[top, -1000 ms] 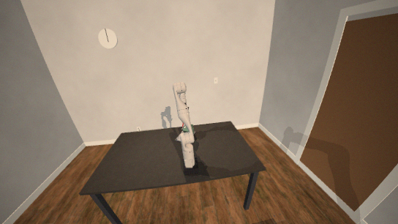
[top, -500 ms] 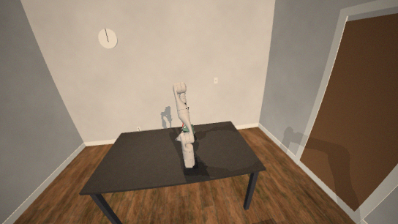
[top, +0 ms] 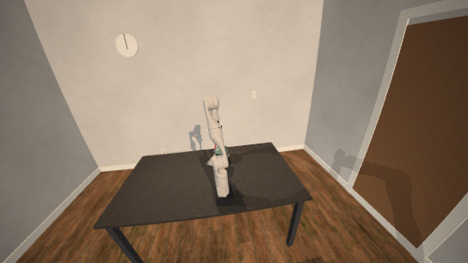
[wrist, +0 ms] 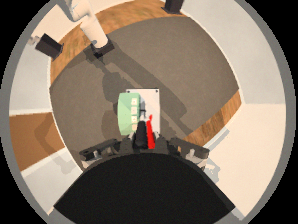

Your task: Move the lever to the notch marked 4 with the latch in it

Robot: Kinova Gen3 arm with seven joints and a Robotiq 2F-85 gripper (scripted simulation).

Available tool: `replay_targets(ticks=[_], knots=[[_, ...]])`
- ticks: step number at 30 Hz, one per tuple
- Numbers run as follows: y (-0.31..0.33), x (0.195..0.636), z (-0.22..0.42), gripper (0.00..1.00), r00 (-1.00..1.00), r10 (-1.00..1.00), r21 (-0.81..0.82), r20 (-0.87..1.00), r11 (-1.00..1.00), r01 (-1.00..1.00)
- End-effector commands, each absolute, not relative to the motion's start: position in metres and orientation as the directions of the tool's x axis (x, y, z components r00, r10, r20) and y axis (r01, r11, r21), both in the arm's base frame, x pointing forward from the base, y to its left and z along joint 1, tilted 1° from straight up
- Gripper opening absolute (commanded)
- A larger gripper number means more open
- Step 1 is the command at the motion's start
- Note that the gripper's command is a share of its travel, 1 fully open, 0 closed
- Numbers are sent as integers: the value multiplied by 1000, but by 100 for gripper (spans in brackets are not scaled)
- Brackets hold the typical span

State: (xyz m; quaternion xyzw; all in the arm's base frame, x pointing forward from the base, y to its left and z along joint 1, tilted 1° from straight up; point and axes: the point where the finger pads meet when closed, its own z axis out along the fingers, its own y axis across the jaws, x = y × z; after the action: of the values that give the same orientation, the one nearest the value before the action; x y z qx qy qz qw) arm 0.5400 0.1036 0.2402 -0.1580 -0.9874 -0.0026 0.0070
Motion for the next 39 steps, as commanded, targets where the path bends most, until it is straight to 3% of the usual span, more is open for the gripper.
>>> replay_targets(ticks=[1, 25, 39], knots=[[104, 540, 237, 0, -950, 311, 0, 18, 950, 311], [110, 523, 239, 0, -950, 311, 0, 18, 950, 311], [120, 491, 239, 0, -950, 311, 0, 18, 950, 311]])
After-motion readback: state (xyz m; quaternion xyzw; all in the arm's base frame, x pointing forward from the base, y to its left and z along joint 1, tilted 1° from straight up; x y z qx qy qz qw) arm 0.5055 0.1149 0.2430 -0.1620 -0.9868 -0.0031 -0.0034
